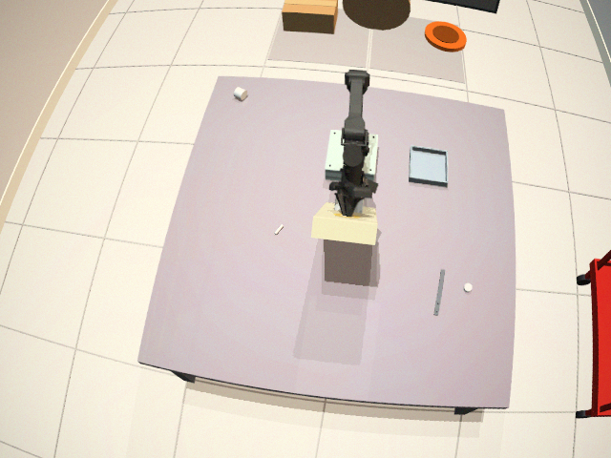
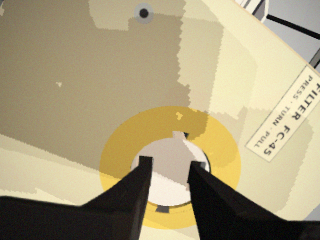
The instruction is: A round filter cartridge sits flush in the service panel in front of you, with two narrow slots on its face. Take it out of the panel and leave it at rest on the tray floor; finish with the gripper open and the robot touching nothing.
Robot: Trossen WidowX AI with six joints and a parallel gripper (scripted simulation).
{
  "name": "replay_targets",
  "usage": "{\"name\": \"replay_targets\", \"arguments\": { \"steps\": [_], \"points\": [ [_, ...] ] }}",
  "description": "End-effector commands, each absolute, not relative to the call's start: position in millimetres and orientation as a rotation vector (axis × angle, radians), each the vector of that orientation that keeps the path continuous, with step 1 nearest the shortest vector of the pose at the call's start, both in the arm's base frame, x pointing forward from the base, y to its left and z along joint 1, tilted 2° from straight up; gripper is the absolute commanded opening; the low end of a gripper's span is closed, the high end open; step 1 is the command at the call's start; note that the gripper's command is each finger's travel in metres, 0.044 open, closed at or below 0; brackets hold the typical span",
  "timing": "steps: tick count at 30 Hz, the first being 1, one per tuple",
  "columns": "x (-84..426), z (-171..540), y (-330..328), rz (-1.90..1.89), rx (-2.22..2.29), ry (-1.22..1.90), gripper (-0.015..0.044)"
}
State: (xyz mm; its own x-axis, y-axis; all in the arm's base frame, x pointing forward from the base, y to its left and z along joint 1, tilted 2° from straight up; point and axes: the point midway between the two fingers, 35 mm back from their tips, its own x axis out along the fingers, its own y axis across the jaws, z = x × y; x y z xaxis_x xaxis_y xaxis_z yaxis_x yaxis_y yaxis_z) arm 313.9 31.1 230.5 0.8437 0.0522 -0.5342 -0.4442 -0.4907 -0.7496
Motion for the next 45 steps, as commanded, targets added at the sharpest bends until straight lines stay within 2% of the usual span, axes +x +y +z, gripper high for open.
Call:
{"name": "replay_targets", "arguments": {
  "steps": [1,10,19,21,45],
  "points": [
    [316.6,226.4,31.8,0.622,-2.009,0.287,0.0115],
    [318.5,225.3,31.9,0.622,-2.009,0.287,0.0115],
    [315.8,229.1,31.2,0.614,-2.004,0.288,0.0055],
    [315.8,229.1,31.2,0.614,-2.004,0.288,0.0002],
    [318.5,225.3,31.8,0.425,-1.285,0.444,0.0]
  ]
}}
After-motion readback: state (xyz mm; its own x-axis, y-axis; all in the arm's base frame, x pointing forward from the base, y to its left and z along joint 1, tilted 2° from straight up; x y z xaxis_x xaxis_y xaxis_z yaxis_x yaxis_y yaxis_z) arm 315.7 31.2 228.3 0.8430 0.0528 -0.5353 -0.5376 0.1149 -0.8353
